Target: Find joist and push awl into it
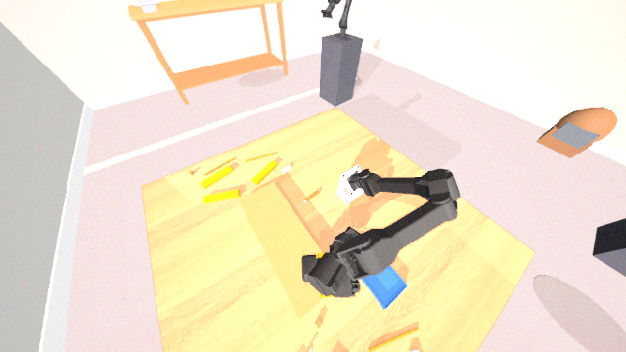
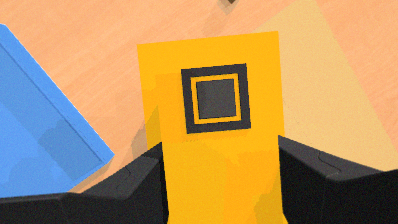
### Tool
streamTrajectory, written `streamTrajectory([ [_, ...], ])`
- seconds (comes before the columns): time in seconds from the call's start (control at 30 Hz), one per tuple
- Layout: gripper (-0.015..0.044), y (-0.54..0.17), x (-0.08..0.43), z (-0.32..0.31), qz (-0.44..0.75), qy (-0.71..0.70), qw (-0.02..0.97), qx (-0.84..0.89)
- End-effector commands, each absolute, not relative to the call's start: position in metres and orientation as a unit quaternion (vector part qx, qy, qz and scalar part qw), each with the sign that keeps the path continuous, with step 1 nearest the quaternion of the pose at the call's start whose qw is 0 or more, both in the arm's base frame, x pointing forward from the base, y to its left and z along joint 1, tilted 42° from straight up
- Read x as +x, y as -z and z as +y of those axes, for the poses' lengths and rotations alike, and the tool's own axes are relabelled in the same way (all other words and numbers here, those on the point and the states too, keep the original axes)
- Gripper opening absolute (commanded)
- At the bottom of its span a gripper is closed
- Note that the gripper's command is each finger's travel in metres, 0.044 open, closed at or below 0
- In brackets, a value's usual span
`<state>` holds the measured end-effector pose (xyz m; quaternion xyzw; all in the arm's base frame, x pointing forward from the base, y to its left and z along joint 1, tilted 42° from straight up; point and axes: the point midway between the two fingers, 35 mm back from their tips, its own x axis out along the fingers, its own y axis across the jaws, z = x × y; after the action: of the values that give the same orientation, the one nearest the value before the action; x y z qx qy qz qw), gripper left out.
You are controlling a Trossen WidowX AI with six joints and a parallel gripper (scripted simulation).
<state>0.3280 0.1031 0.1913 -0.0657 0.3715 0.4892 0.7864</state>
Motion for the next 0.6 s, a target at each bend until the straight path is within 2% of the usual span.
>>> streamTrajectory([
  [0.0, 0.0, -0.205, 0.309, 0.122, 0.344, -0.514, 0.781, -0.088],
  [0.57, 0.0, -0.241, 0.223, 0.178, 0.246, -0.603, 0.743, -0.154],
])
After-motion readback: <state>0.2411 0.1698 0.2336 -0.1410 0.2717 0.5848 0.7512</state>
